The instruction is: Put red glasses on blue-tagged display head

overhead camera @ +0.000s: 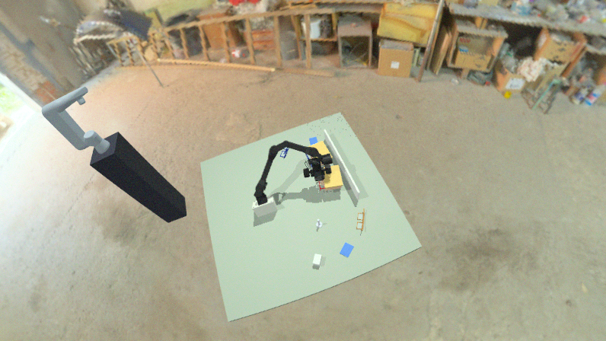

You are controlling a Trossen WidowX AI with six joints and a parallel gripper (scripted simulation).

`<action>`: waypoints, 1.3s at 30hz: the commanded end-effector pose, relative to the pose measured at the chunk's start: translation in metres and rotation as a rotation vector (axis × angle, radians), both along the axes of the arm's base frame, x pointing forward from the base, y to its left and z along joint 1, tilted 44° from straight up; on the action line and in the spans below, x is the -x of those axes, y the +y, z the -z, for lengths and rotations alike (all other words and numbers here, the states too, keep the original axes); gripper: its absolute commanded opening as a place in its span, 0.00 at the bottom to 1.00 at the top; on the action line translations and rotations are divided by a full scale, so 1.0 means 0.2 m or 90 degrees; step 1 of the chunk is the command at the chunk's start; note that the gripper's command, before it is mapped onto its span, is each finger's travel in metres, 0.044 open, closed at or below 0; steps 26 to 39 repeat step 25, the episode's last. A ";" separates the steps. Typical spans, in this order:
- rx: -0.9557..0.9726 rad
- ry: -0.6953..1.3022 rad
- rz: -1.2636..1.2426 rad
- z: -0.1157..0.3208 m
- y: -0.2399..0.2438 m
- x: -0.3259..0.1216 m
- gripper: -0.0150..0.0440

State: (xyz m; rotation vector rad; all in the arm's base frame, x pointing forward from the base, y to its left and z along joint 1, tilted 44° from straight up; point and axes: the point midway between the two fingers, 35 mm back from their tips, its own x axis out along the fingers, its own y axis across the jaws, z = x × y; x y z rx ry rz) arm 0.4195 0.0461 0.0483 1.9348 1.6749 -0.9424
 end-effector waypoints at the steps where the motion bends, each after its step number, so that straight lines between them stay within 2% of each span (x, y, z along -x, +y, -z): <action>1: 0.001 -0.001 0.000 -0.05 -0.05 0.00 0.44; 9: 0.002 0.000 0.000 -0.12 -0.11 0.03 0.44; 23: 0.002 0.002 0.000 -0.21 -0.12 0.29 0.44; 24: 0.002 0.002 0.000 -0.21 -0.12 0.29 0.44; 25: -0.001 0.002 0.003 -0.20 -0.12 0.26 0.48; 39: -0.001 0.002 0.003 -0.20 -0.12 0.26 0.48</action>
